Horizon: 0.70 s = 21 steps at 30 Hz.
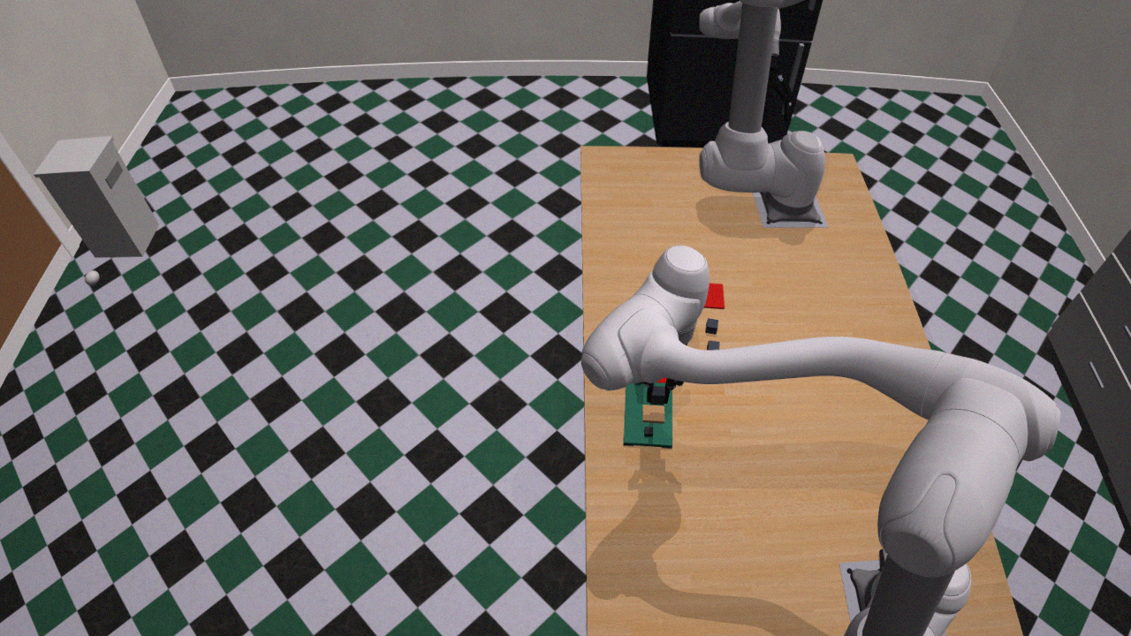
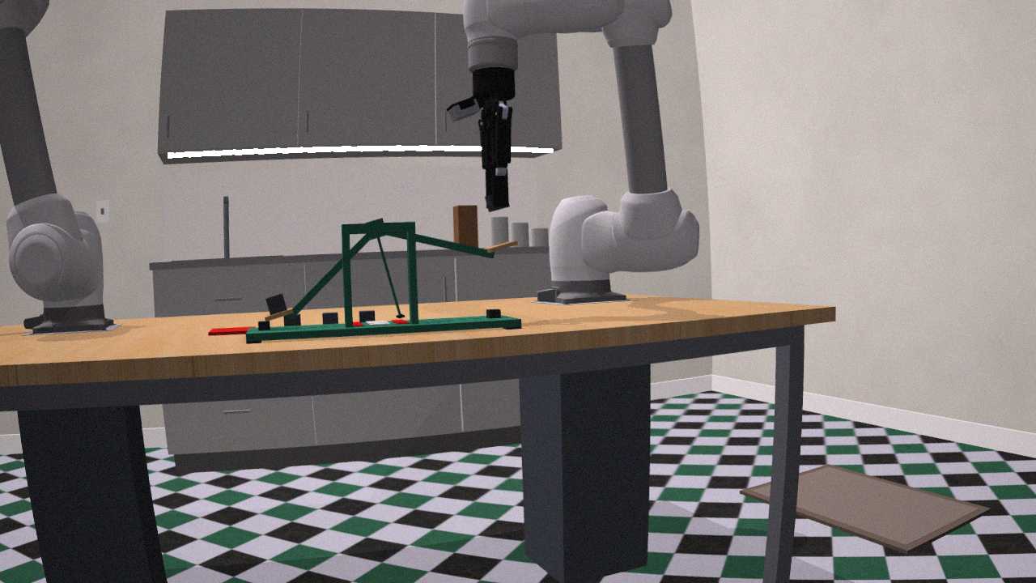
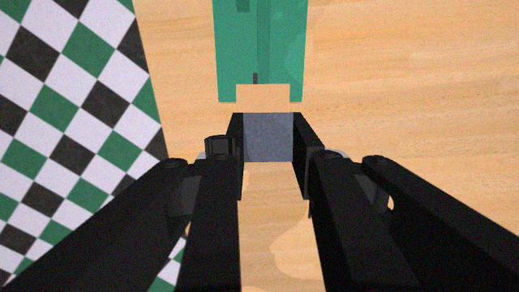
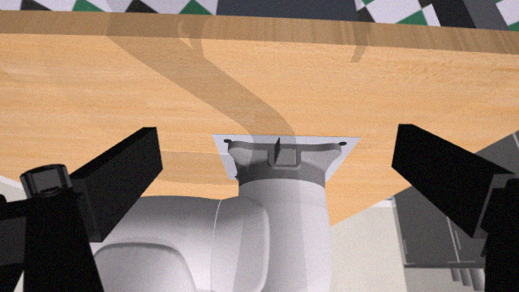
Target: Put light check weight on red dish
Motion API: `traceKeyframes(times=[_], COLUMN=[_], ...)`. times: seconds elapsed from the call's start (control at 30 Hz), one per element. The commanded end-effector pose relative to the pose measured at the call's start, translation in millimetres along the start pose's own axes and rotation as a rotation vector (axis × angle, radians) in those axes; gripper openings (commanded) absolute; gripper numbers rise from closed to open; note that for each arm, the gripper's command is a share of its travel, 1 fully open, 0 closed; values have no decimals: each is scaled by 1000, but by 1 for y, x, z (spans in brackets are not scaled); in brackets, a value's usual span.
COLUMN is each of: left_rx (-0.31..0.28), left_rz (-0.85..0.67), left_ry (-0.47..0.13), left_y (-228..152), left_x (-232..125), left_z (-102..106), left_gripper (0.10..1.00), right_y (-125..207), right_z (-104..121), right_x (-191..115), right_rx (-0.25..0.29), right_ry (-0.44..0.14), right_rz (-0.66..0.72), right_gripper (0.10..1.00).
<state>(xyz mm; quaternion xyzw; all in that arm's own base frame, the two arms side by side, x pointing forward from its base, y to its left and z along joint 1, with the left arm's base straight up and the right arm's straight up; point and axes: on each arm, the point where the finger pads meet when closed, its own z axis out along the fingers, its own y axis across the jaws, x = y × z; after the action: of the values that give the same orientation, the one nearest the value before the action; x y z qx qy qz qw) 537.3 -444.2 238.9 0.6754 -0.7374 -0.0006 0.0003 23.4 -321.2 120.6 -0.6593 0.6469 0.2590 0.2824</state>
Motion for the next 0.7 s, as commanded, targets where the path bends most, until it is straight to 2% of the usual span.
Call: traceKeyframes(times=[0.0, 0.47, 0.67], left_rx=[1, 1, 1], left_rz=[0, 1, 3], left_ry=[0, 0, 0], left_y=[0, 1, 27], left_x=[0, 0, 0], left_z=[-8, -10, -9], left_gripper=[243, 243, 243], right_y=[0, 0, 0], right_z=[-1, -1, -1], right_x=[0, 0, 0], right_rx=[0, 0, 0], right_ry=[1, 1, 1], right_rz=[0, 0, 0], right_gripper=[1000, 1000, 1000])
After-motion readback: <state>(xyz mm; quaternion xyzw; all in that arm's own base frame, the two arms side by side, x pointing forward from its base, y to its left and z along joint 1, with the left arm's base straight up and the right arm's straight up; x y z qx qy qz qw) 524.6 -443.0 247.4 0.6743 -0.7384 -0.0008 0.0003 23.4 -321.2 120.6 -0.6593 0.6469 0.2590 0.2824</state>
